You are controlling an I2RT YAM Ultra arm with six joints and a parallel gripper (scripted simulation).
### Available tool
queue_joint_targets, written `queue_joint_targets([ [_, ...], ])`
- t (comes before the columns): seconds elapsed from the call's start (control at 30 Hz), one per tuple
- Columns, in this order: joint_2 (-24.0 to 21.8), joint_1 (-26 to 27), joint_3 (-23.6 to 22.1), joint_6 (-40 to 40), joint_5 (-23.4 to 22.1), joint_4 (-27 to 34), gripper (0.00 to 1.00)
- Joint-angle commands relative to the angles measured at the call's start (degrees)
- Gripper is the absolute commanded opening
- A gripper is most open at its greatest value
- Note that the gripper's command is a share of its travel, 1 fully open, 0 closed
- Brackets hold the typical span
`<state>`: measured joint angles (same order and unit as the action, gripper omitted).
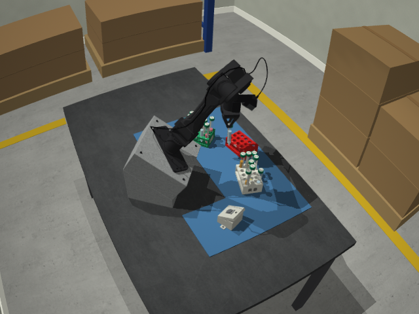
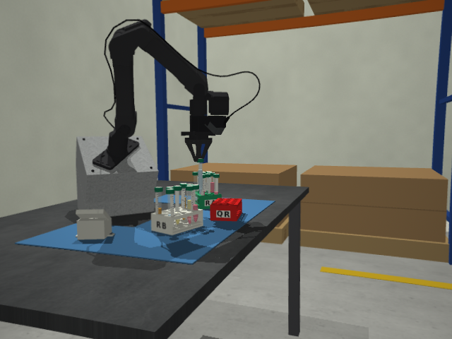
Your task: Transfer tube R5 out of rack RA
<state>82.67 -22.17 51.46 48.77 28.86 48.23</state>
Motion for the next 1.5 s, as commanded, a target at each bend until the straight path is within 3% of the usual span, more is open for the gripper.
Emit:
queue_joint_targets([
  [0.0,-2.3,-0.7,1.3,9.5,0.0,0.4,0.00],
  [0.13,-2.2,-0.7,1.4,11.6,0.1,0.5,0.00],
  [0.17,0.4,-1.6,1.8,12.7,0.6,0.6,0.00],
  [0.63,9.7,-8.7,7.4,20.9,1.8,1.1,0.00],
  [1.47,15.6,-5.8,16.2,17.9,1.6,3.0,0.00],
])
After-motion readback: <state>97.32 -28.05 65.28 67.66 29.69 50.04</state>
